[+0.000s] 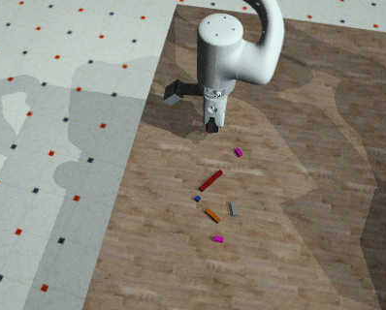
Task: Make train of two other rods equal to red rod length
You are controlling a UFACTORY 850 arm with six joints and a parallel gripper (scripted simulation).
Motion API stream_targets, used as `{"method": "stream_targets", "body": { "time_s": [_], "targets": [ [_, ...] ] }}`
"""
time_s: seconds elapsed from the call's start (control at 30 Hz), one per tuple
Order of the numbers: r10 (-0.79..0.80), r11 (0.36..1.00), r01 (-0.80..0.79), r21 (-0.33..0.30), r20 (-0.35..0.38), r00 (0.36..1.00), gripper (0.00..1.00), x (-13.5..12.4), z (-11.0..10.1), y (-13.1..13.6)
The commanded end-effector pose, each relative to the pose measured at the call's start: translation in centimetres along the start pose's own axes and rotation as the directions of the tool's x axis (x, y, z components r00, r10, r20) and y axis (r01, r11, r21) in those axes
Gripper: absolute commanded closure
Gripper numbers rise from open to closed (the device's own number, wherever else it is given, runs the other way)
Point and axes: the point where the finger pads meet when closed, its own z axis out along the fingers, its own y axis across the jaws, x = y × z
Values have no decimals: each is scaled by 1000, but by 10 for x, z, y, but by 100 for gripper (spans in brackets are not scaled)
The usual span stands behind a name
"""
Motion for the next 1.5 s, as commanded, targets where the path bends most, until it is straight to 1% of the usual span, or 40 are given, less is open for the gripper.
{"method": "stream_targets", "body": {
  "time_s": [0.0, 1.2, 1.33, 1.47],
  "targets": [
    [0, 1000, 0, 0, -1, 1000, 96, 1, -1, 0],
    [0, 1000, 0, 0, -1, 1000, 96, 1, -1, 0],
    [0, 1000, 0, 0, -1, 1000, 96, 1, -11, 0],
    [0, 1000, 0, 0, -1, 1000, 96, 1, -35, 0]
  ]
}}
